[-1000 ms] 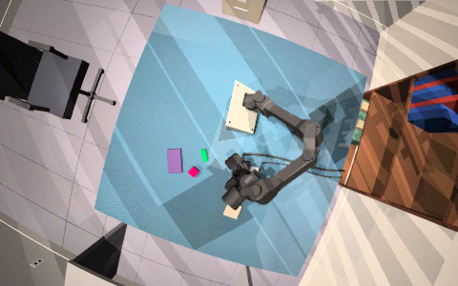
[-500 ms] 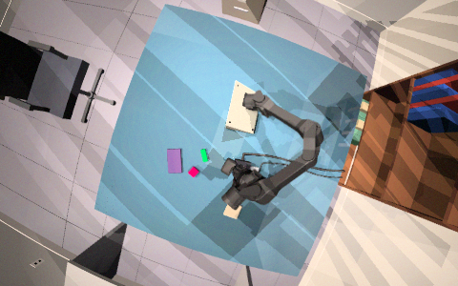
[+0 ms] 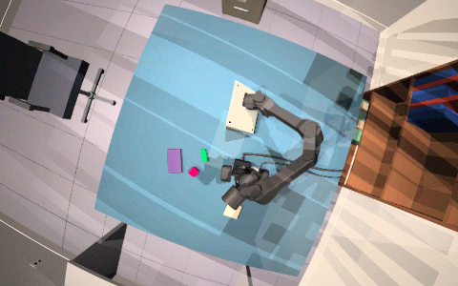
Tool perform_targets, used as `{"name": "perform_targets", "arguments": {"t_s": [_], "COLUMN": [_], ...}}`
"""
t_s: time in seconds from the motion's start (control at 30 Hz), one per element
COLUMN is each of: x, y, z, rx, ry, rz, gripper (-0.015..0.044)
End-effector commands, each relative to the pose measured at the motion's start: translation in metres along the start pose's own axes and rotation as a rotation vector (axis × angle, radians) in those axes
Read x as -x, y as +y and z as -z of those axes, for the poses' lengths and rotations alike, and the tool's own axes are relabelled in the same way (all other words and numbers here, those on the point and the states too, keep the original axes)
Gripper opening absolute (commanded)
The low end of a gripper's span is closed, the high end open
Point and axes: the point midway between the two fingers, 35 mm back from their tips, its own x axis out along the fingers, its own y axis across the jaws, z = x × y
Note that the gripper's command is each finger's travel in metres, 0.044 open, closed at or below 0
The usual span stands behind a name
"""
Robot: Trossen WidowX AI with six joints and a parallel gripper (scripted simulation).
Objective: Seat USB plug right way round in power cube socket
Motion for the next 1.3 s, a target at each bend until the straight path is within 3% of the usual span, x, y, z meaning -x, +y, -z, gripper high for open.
{"name": "perform_targets", "arguments": {"t_s": [0.0,1.27], "x": [-0.0004,-0.0004], "y": [0.0000,0.0000], "z": [0.0000,0.0000], "rx": [0.111,1.106], "ry": [0.000,0.001], "rz": [0.000,0.000], "gripper": [0.0000,0.0000]}}
